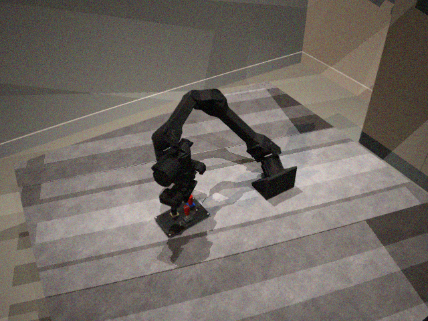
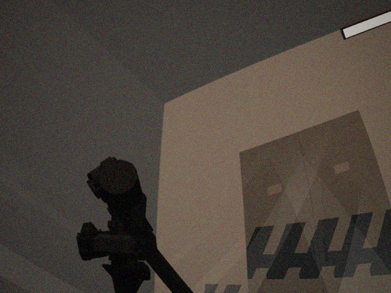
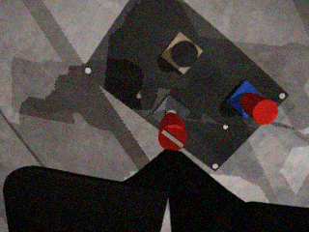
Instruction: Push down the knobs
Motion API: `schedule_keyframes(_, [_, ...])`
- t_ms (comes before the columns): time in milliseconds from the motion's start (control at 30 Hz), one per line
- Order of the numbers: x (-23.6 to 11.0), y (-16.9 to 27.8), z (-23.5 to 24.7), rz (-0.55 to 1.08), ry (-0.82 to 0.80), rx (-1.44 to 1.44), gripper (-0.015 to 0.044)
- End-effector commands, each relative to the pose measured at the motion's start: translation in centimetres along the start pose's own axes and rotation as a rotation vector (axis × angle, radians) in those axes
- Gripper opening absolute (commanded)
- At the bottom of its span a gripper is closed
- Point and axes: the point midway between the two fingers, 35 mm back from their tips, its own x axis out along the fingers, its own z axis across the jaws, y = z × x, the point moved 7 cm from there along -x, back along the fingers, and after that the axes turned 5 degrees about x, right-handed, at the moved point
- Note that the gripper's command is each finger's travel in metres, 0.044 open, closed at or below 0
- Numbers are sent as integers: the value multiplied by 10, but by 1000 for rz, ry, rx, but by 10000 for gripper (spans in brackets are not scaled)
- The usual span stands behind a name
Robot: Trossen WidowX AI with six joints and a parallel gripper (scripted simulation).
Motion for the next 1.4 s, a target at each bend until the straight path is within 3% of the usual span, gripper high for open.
schedule_keyframes(0, [6,0,-1,-3,4,-5,0])
schedule_keyframes(367, [23,0,-1,-4,5,-5,0])
schedule_keyframes(1367, [26,0,-1,-4,5,-5,0])
